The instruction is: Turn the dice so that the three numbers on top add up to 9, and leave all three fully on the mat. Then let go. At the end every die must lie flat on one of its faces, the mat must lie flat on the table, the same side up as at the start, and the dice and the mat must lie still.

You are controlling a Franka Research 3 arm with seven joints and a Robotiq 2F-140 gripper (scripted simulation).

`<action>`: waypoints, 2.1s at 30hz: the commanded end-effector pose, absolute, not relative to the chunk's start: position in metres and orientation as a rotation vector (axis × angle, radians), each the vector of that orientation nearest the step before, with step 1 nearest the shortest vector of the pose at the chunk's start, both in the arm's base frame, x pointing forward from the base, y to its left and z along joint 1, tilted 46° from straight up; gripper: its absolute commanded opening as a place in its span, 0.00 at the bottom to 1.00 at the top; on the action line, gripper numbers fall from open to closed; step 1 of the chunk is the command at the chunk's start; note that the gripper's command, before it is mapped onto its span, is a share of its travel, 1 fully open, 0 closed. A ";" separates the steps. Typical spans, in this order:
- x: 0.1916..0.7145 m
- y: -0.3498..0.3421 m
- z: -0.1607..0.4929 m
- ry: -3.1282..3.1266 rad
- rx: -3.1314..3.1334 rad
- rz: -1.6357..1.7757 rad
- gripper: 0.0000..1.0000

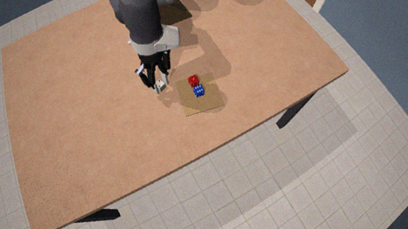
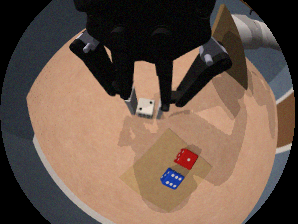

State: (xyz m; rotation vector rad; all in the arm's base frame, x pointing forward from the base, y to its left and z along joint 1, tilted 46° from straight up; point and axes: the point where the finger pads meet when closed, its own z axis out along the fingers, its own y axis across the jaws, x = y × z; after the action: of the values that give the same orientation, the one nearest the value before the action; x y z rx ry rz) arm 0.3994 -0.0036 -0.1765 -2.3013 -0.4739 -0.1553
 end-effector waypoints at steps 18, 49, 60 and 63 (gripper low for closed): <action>0.400 -0.003 -0.178 -0.468 -2.304 -0.154 0.16; 0.400 -0.011 -0.171 -0.468 -2.304 -0.154 0.16; 0.402 -0.056 -0.127 -0.468 -2.304 -0.154 0.16; 0.402 -0.068 -0.115 -0.468 -2.304 -0.154 0.16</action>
State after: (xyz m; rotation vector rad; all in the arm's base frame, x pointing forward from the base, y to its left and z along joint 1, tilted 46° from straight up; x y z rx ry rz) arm 0.4096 -0.0600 -0.1273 -2.3237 -0.4421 -0.1725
